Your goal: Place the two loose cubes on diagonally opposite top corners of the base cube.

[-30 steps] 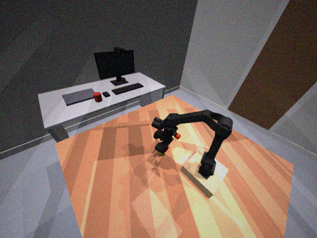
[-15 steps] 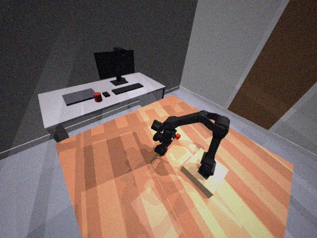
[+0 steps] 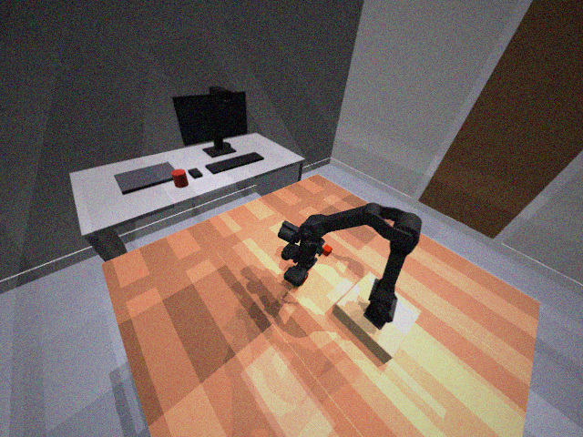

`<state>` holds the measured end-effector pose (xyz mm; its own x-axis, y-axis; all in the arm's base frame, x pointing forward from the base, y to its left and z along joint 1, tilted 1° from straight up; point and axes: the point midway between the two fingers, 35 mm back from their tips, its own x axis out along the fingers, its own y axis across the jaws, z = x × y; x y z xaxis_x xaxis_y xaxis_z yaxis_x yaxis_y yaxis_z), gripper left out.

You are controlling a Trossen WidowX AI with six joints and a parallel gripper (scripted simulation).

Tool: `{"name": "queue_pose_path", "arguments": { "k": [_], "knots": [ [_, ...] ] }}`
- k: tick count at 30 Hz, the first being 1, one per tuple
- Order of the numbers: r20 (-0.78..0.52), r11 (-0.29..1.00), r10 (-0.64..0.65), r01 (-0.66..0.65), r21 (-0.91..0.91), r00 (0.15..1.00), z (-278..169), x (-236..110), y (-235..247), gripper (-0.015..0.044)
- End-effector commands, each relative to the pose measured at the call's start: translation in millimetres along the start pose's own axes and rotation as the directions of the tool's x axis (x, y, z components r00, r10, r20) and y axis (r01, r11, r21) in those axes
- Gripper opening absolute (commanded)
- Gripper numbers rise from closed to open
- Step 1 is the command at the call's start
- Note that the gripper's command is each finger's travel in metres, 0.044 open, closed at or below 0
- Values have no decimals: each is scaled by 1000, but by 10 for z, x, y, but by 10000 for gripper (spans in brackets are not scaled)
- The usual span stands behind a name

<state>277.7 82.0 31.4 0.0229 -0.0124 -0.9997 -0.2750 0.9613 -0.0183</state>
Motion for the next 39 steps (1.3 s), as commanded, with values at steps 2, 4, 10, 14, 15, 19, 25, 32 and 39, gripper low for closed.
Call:
{"name": "queue_pose_path", "arguments": {
  "k": [2, 4, 10, 14, 15, 19, 25, 32, 39],
  "knots": [
    [0, 1000, 6, -6, -1, 1000, 0, 10, 10, 105],
    [0, 1000, 6, -6, -1, 1000, 0, 10, 10, 105],
    [0, 1000, 6, -6, -1, 1000, 0, 10, 10, 105],
    [0, 1000, 6, -6, -1, 1000, 0, 10, 10, 205],
    [0, 1000, 6, -6, -1, 1000, 0, 10, 10, 205],
    [0, 1000, 6, -6, -1, 1000, 0, 10, 10, 205],
    [0, 1000, 0, 0, 0, 1000, 0, -97, 0, 205],
    [0, 1000, 0, 0, 0, 1000, 1, -165, -1, 205],
    [0, 1000, 0, 0, 0, 1000, 1, -234, -1, 205]
  ]
}}
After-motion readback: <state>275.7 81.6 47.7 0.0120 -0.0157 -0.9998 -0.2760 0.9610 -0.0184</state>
